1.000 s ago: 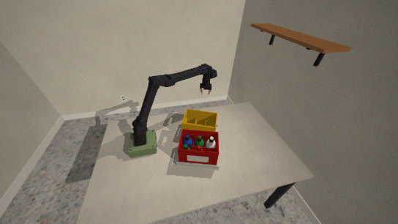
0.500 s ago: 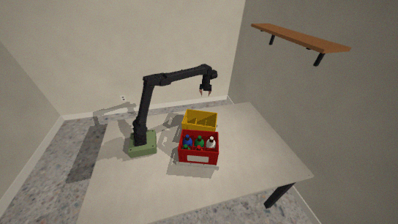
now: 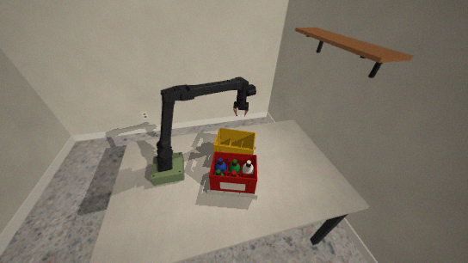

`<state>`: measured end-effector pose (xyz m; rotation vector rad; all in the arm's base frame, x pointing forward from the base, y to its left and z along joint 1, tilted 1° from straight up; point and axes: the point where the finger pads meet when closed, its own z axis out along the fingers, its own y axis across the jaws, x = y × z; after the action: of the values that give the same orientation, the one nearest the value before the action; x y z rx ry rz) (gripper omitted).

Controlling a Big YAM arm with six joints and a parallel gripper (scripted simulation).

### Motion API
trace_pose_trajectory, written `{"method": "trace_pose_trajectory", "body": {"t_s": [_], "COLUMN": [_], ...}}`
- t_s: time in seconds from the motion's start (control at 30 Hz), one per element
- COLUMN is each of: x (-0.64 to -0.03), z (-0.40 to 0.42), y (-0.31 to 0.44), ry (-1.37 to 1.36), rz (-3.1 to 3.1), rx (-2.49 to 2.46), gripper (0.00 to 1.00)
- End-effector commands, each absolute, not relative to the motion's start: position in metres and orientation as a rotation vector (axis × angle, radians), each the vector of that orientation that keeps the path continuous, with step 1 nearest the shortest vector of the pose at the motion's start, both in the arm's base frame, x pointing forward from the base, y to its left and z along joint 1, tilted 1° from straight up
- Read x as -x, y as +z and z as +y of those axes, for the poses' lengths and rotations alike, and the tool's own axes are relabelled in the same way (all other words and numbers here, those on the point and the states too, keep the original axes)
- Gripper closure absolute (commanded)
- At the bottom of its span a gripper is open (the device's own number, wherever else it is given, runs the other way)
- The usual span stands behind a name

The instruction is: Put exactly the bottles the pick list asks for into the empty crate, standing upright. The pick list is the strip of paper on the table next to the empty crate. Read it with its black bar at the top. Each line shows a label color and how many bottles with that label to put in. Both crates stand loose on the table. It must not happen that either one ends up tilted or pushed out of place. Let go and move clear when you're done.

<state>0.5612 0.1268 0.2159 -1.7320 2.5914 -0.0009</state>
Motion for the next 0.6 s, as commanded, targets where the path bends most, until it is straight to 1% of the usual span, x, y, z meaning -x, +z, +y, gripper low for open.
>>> {"method": "trace_pose_trajectory", "body": {"t_s": [0.0,0.57], "x": [-0.556,-0.522], "z": [0.107,0.039], "y": [0.23,0.242], "ry": [-0.017,-0.013], "rz": [2.554,2.566], "rx": [1.734,1.742], "gripper": [0.39,0.39]}}
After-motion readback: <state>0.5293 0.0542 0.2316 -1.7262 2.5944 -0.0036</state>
